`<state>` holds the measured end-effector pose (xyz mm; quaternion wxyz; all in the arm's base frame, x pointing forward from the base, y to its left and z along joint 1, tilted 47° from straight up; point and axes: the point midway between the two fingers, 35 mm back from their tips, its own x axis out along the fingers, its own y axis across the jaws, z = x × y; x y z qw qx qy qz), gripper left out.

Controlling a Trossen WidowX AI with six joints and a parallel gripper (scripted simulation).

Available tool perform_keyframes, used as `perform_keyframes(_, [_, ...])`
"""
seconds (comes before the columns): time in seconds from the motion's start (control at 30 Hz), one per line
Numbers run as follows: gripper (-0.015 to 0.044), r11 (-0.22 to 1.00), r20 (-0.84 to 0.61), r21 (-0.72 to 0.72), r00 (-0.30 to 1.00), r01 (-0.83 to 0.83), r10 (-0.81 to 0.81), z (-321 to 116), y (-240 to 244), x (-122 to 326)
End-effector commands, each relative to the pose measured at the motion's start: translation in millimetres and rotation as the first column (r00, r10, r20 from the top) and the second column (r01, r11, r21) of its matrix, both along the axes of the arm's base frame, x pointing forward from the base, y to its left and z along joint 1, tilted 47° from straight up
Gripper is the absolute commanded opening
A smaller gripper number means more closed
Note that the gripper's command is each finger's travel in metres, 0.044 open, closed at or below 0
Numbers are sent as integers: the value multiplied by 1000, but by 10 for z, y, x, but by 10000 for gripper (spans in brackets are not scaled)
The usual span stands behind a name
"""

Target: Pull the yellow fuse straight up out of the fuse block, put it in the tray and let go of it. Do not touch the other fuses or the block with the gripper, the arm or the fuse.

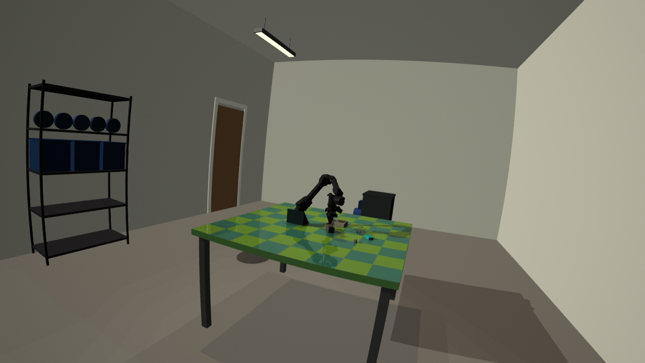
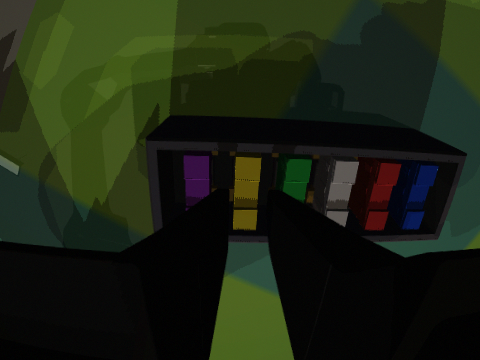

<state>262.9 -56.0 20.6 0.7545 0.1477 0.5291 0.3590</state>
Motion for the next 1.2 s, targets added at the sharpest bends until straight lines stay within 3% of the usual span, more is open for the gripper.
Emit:
perform_keyframes(0.0, [64, 1000, -2, 4, 1000, 4, -4, -6, 9, 1])
perform_keyframes(0.57, [64, 1000, -2, 4, 1000, 4, -4, -71, 76, 17])
perform_keyframes(0.9, [0, 1000, 2, -1, 1000, 0, 0, -65, 66, 23])
perform_keyframes(1.17, [0, 1000, 1, -1, 1000, 0, 0, -54, 53, 20])
